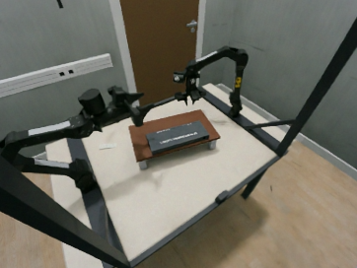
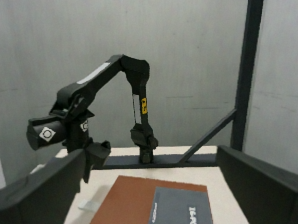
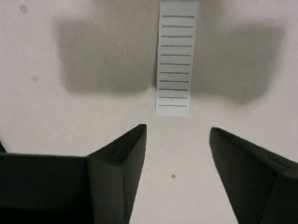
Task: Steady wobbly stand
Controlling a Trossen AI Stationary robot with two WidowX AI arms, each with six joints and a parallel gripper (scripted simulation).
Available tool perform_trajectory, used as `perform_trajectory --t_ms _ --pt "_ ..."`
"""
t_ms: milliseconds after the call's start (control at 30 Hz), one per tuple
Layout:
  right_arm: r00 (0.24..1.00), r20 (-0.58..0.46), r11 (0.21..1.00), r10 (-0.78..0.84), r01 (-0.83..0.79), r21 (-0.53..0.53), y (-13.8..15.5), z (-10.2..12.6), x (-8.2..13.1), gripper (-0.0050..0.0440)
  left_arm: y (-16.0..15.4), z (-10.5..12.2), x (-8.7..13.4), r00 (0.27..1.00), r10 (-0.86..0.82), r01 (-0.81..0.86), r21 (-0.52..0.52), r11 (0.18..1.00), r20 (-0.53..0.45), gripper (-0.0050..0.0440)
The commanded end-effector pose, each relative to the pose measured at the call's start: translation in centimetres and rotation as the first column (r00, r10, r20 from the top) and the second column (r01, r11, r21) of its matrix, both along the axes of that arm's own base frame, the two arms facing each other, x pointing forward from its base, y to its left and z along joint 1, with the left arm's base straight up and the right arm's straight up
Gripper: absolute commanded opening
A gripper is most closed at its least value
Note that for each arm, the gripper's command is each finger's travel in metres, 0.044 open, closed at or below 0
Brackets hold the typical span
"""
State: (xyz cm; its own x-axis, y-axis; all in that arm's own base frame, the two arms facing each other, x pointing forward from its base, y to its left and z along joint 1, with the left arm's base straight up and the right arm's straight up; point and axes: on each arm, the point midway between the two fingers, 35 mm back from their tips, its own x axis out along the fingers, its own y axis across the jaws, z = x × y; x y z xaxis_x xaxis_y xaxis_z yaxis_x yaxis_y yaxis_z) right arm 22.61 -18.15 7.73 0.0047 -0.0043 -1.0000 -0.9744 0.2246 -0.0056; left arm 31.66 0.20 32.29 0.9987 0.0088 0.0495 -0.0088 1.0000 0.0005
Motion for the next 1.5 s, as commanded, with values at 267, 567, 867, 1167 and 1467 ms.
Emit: perform_trajectory --t_ms 267,567,867,1167,1467 --pt "0.999 0.036 1.0 -0.002 0.002 -0.02 -0.4 1.1 0.6 0.0 0.0 1.9 -0.4 0.999 0.0 0.0 0.005 1.0 0.046 0.04" --pt "0.999 0.036 1.0 -0.002 0.002 -0.02 -0.4 1.1 0.6 0.0 0.0 1.9 -0.4 0.999 0.0 0.0 0.005 1.0 0.046 0.04" --pt "0.996 0.049 0.98 -0.073 0.062 0.19 -1.7 -1.3 0.0 -0.0002 0.0 1.9 -0.4 0.999 0.0 0.0 0.005 1.0 0.046 0.04" --pt "0.975 0.11 0.895 -0.193 0.129 0.426 -3.0 -3.0 -0.5 -0.0005 0.0 1.9 -0.4 0.999 0.0 0.0 0.005 1.0 0.046 0.04" --pt "0.946 0.143 0.816 -0.29 0.167 0.553 -4.1 -4.2 -0.9 -0.005 0.0 1.9 -0.4 0.999 0.0 0.0 0.005 1.0 0.046 0.04"
